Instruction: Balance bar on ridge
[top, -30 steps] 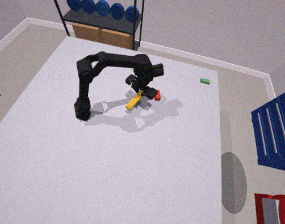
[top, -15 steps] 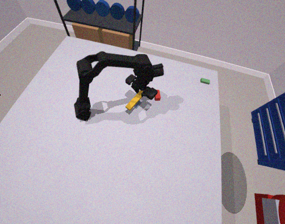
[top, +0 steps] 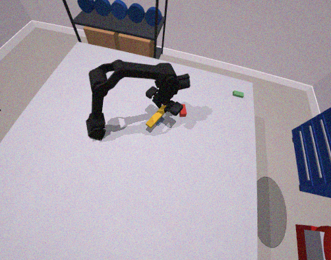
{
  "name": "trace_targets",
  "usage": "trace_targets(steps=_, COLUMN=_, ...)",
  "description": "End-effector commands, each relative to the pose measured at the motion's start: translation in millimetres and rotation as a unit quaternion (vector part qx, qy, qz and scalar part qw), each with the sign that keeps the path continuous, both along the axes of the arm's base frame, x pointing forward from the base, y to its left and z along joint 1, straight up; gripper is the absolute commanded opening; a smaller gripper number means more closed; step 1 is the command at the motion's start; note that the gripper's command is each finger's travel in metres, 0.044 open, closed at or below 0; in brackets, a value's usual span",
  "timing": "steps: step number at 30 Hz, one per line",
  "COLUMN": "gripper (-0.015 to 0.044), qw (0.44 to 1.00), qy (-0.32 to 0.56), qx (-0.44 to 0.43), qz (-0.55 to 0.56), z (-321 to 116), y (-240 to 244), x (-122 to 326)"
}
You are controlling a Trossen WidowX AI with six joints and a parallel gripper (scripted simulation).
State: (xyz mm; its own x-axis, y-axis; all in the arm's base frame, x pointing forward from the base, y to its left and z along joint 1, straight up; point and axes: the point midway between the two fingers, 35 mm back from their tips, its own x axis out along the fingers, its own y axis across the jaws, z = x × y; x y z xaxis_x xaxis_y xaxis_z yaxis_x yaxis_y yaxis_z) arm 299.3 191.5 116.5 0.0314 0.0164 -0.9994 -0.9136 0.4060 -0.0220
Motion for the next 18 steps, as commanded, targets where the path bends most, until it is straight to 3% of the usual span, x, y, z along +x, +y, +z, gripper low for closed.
trace_targets(steps=1, gripper=0.0000, qw=1.000, qy=0.003, qx=0.000, qz=-0.001, z=-2.5, y=0.0, x=-0.9)
trace_targets(steps=18, gripper=0.0000, qw=1.000, qy=0.003, qx=0.000, qz=-0.001, z=-3.9, y=0.2, x=-0.9)
